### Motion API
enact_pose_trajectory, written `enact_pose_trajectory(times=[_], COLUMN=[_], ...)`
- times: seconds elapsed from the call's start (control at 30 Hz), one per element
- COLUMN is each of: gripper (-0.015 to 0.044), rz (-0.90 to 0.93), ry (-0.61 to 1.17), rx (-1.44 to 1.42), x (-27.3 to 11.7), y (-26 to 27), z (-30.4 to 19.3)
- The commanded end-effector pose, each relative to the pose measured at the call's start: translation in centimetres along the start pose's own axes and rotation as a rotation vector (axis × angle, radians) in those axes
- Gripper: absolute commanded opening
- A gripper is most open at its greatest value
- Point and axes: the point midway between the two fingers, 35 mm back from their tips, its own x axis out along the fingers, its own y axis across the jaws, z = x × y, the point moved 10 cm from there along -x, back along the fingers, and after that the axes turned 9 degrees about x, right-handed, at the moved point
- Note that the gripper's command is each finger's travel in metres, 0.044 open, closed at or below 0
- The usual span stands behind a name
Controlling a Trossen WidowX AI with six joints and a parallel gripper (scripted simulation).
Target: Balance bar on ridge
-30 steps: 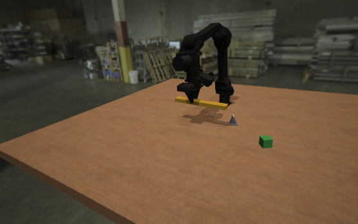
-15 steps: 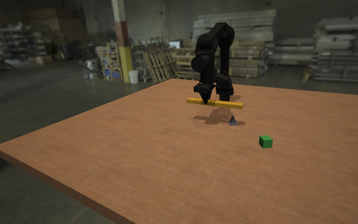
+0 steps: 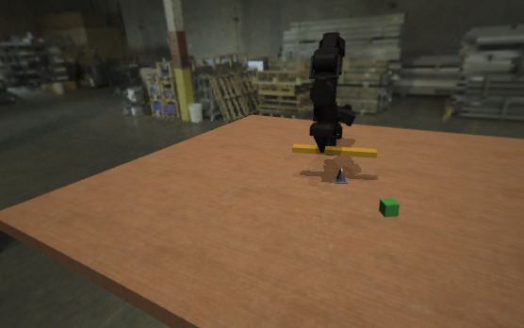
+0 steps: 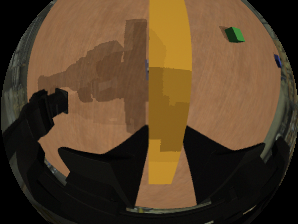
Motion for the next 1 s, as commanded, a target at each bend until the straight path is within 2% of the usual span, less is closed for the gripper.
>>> enact_pose_trajectory(times=[0.0, 0.97], gripper=[0.0, 0.0], rz=[-0.002, -0.002], ry=[-0.003, -0.005], rx=[-0.038, -0.072], x=[0.1, 3.7], y=[0.7, 1.0], z=[1.4, 2.7])
